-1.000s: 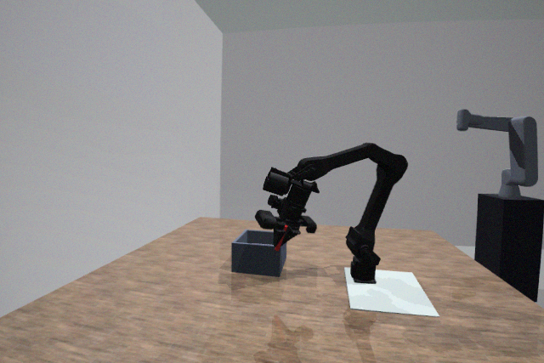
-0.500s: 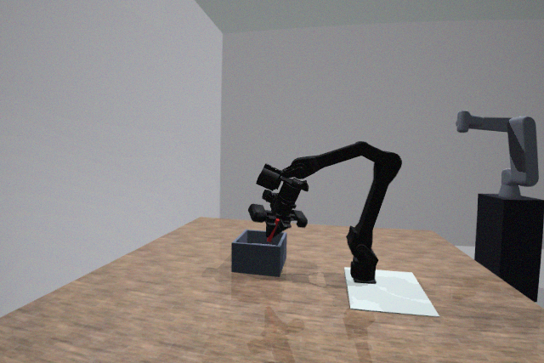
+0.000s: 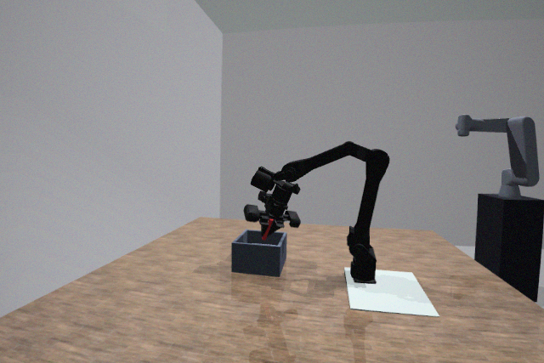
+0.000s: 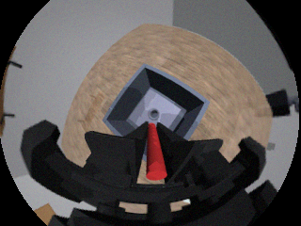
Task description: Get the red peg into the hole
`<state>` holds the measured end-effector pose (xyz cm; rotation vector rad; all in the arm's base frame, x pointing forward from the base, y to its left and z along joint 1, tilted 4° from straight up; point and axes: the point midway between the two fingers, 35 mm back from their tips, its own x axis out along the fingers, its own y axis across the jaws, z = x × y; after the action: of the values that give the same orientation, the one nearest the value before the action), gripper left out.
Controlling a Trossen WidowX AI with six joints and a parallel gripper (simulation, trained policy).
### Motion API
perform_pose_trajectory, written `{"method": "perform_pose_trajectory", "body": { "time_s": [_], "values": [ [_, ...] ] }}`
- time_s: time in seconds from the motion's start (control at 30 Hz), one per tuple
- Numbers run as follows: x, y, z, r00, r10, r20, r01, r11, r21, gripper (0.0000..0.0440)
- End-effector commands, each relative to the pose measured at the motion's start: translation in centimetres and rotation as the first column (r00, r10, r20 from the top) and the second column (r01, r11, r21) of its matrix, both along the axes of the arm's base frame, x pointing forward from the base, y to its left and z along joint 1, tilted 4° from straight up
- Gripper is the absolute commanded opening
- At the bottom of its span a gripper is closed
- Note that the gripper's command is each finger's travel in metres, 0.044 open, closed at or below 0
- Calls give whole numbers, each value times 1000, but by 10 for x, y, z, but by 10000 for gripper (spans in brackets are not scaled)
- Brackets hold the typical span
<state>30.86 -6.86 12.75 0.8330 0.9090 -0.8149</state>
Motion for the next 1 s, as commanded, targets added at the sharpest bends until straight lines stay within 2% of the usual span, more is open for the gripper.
{"method": "perform_pose_trajectory", "body": {
  "time_s": [0.0, 0.53, 0.6, 0.77, 0.97],
  "values": [
    [8, -10, -3, 1000, -8, 2, 8, 1000, 8, 6],
    [19, -22, -37, 996, 3, -86, 1, 999, 43, 12],
    [20, -24, -40, 995, 10, -97, -6, 999, 42, 41],
    [23, -27, -44, 991, 40, -126, -36, 999, 36, 157],
    [30, -35, -42, 986, 61, -156, -59, 998, 16, 167]
  ]
}}
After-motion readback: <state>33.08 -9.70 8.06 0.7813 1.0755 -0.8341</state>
